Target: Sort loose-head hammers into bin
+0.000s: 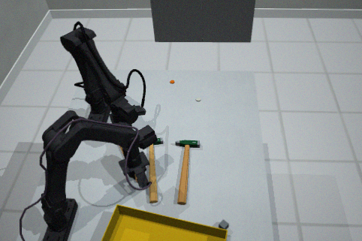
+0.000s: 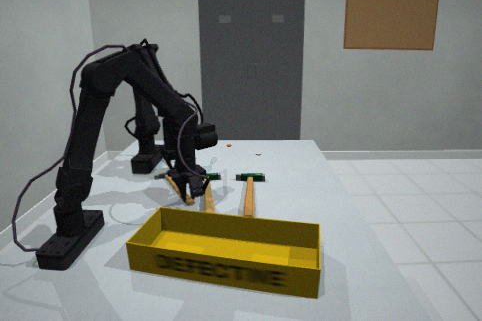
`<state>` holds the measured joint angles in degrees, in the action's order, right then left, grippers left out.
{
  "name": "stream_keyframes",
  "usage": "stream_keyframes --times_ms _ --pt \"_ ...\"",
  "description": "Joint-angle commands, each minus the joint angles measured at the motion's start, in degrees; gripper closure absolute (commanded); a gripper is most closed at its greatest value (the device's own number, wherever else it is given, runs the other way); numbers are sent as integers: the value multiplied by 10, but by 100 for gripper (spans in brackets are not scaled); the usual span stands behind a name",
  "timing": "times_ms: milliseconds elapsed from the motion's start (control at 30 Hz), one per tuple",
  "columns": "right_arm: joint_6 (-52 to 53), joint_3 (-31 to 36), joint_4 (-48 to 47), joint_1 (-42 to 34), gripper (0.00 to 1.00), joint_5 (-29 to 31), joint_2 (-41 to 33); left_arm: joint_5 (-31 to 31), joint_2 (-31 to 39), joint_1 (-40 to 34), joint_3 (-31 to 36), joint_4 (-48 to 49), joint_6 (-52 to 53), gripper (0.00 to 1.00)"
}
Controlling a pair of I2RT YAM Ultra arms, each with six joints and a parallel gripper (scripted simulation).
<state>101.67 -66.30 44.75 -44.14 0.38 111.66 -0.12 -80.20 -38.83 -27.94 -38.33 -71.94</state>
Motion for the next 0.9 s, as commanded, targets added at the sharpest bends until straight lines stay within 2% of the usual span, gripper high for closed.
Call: stream_keyframes --times_ms 0,233,433,733,867 --pt "2 10 13 9 82 30 -10 -14 6 6 17 -41 8 92" --pt "3 11 16 11 82 40 -9 -14 9 7 20 -44 9 92" --pt "3 11 16 11 82 43 -9 -3 78 33 66 -5 36 92" --pt "3 10 17 11 82 43 -9 -2 84 38 66 -9 41 92" --pt "0 3 0 1 82 4 -11 5 79 33 56 4 35 92"
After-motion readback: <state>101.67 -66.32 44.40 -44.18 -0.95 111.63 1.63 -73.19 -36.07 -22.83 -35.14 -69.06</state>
